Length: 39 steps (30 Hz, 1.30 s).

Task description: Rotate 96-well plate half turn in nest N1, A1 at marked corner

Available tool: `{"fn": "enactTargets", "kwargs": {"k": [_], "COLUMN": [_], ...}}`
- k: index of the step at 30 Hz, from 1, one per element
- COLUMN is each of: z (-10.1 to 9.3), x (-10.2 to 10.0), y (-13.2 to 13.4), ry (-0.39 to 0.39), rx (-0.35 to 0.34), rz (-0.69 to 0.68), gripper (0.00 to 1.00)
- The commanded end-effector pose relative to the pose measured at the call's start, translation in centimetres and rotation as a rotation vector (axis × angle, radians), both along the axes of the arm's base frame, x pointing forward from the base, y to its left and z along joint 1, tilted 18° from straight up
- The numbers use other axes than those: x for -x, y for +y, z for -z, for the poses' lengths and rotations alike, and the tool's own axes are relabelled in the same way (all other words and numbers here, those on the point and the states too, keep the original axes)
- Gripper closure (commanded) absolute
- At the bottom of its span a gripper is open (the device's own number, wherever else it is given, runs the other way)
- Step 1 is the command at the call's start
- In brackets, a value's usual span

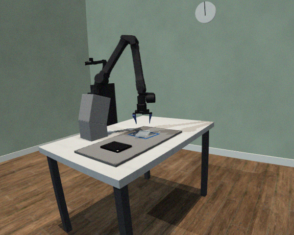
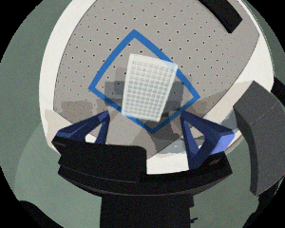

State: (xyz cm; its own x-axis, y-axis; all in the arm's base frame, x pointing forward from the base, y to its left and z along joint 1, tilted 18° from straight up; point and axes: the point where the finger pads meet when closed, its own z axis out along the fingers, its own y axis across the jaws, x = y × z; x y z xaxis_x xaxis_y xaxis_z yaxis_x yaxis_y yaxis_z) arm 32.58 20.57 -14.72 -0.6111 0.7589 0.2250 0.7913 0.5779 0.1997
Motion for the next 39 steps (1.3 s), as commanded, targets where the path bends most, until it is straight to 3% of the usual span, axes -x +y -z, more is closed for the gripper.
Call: {"fn": "enactTargets", "kwargs": {"k": [1, 39], "z": [-0.67, -0.72], "x": [-0.27, -0.34], "y": [0.2, 0.27], "ry": [-0.06, -0.405], "rx": [-0.002, 0.028], "rz": [-0.156, -1.236], "gripper": [0.0, 0.0]}}
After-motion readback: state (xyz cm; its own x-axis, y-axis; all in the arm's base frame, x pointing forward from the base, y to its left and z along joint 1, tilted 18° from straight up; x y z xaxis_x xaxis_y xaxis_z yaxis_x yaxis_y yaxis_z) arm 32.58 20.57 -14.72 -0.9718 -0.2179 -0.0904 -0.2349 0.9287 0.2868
